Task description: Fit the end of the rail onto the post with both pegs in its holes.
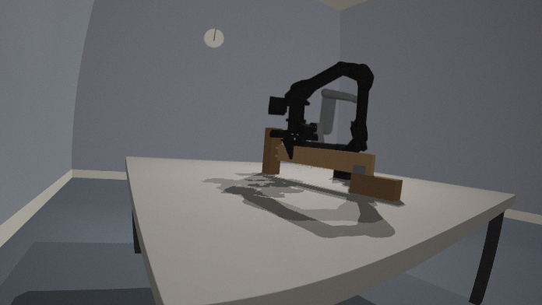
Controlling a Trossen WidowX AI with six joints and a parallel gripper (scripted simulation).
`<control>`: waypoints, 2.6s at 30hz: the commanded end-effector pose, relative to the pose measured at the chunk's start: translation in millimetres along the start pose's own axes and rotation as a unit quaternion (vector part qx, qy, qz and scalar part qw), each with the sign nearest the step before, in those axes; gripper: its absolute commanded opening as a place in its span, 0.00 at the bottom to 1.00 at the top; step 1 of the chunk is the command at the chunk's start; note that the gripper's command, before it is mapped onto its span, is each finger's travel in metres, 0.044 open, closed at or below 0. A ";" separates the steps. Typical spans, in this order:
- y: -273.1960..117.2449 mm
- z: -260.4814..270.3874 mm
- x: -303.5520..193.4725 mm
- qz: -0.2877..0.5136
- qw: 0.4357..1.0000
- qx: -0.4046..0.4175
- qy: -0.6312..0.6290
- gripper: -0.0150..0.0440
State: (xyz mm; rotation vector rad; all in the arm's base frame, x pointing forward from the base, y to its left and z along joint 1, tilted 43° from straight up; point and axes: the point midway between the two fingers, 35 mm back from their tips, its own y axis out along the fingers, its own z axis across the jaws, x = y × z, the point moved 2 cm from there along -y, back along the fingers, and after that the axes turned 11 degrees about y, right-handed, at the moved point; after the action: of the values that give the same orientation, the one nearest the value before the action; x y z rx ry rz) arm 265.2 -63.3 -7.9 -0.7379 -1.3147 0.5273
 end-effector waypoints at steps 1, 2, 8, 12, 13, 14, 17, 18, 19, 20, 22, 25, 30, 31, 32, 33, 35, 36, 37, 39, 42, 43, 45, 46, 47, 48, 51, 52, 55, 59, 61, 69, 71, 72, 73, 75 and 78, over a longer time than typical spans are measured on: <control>-1.9 -1.2 -2.3 0.001 1.000 -0.004 -0.001 0.25; -1.9 -1.3 -2.6 0.001 1.000 -0.004 -0.001 0.25; -1.8 -1.6 -4.4 0.001 1.000 -0.004 -0.001 0.25; -1.8 -1.9 -5.5 0.001 1.000 -0.004 -0.001 0.25; -1.8 -1.9 -5.8 0.001 1.000 -0.004 -0.001 0.25; -1.8 -2.0 -6.0 0.001 1.000 -0.004 -0.001 0.25; -1.8 -2.2 -6.9 0.001 1.000 -0.004 -0.001 0.25; -1.8 -2.2 -7.1 0.001 1.000 -0.004 -0.001 0.25; -1.8 -2.3 -7.4 0.001 1.000 -0.004 -0.001 0.25; -1.9 -2.3 -7.7 0.001 1.000 -0.004 -0.001 0.25; -1.9 -2.4 -8.2 0.001 1.000 -0.004 -0.001 0.25; -1.9 -2.6 -9.0 0.001 1.000 -0.004 -0.001 0.25; -1.9 -2.9 -10.4 0.001 1.000 -0.004 -0.001 0.25; -1.9 -2.9 -10.7 0.001 1.000 -0.004 -0.001 0.25; -2.0 -3.0 -11.0 0.001 1.000 -0.004 -0.001 0.25; -2.0 -3.0 -11.2 0.001 1.000 -0.004 -0.001 0.25; -2.0 -3.2 -11.8 0.001 1.000 -0.004 -0.001 0.25; -2.0 -3.2 -12.0 0.001 1.000 -0.004 -0.001 0.25; -2.0 -3.3 -12.3 0.001 1.000 -0.004 -0.001 0.25; -2.0 -3.4 -12.9 0.001 1.000 -0.004 -0.001 0.25; -2.0 -3.5 -13.7 0.001 1.000 -0.004 -0.001 0.25; -2.0 -3.6 -13.9 0.001 1.000 -0.004 -0.001 0.25; -2.0 -3.7 -14.5 0.001 1.000 -0.004 -0.001 0.25; -2.0 -3.7 -14.8 0.001 1.000 -0.004 -0.001 0.25; -2.0 -3.8 -15.0 0.001 1.000 -0.004 -0.001 0.25; -2.0 -3.8 -15.3 0.001 1.000 -0.004 -0.001 0.25; -2.0 -4.0 -16.1 0.001 1.000 -0.004 -0.001 0.25; -2.0 -4.1 -16.4 0.001 1.000 -0.004 -0.001 0.25; -2.1 -4.2 -17.2 0.001 1.000 -0.004 -0.001 0.25; -2.1 -4.4 -18.3 0.001 1.000 -0.004 -0.001 0.25; -2.1 -4.5 -18.8 0.001 1.000 -0.004 -0.001 0.25; -2.1 -4.9 -21.0 0.001 1.000 -0.004 -0.001 0.25; -2.1 -5.0 -21.5 0.001 1.000 -0.004 -0.001 0.25; -2.1 -5.1 -21.8 0.001 1.000 -0.004 -0.001 0.25; -2.1 -5.1 -22.1 0.001 1.000 -0.004 -0.001 0.25; -2.2 -5.2 -22.6 0.001 1.000 -0.004 -0.001 0.25; -2.2 -5.4 -23.4 0.001 1.000 -0.004 -0.001 0.25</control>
State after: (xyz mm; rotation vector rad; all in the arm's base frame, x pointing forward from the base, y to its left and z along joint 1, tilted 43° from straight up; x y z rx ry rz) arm 265.3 -79.7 -22.3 -0.7388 -1.3149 0.5276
